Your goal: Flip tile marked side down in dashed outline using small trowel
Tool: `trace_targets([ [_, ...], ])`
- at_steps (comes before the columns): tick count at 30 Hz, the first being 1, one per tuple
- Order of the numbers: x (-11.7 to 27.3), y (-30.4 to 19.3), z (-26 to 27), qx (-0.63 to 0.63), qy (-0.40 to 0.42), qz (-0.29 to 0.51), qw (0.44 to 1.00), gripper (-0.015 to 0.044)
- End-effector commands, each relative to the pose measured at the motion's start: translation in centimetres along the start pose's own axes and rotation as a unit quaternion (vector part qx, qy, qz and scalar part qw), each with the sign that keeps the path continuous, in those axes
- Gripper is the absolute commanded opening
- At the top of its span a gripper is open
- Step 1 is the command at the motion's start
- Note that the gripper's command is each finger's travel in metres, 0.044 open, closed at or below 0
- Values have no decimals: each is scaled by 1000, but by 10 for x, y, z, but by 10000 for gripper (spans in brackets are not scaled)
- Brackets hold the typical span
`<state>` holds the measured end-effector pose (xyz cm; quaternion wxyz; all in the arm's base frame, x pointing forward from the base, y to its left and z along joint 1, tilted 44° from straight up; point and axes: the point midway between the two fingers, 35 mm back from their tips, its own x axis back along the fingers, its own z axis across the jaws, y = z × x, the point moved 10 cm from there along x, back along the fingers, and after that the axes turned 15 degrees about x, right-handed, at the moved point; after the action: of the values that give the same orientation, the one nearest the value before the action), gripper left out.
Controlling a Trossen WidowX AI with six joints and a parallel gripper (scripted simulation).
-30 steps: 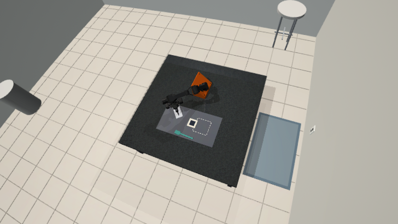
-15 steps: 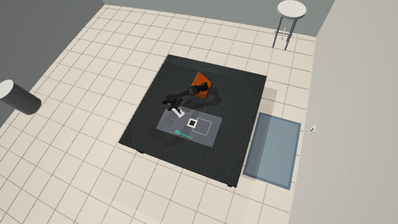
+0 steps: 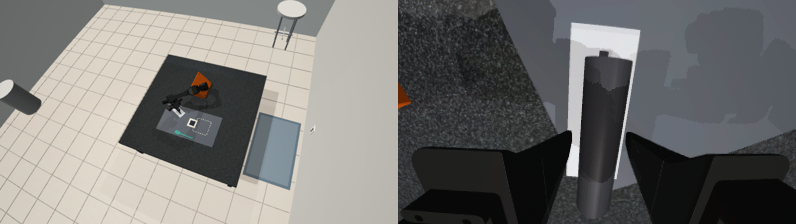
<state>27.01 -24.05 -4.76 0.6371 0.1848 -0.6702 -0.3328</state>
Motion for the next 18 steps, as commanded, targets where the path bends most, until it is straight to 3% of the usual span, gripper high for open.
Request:
trace_targets([
  [1,0,0,0,3,-2,-1,1000,270],
  [18,3,0,0,3,-2,-1,1000,270],
])
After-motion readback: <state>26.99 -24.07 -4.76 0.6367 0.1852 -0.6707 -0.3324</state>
